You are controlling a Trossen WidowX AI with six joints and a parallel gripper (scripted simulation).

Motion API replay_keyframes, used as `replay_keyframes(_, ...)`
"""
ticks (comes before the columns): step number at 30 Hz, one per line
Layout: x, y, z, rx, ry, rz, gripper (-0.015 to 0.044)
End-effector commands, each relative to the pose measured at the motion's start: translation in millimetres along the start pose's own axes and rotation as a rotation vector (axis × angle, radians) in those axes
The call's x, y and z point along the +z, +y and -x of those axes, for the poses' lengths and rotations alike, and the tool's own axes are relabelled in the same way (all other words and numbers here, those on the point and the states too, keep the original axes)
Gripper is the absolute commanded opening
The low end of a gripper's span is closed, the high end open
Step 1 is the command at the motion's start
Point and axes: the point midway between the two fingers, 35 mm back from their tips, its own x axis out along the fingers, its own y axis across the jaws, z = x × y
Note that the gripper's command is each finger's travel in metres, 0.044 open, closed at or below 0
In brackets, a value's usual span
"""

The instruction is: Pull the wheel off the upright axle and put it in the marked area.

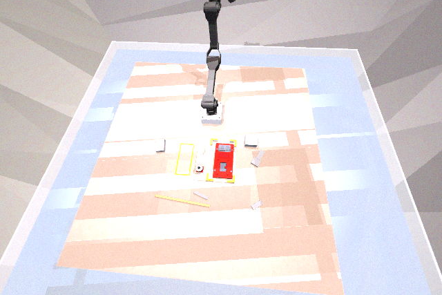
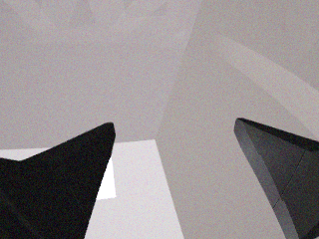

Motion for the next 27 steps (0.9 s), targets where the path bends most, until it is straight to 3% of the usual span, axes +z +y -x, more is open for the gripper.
replay_keyframes(1,-0.5,0.4,0.1,0.0,0.001,-0.002,0.0374)
replay_keyframes(4,-8.5,6.9,1.2,0.002,0.021,-0.038,0.03)
replay_keyframes(11,-46.9,45.6,7.7,0.015,0.123,-0.208,0.03)
replay_keyframes(27,-127.5,200.6,34.4,0.134,0.403,-0.615,0.03)
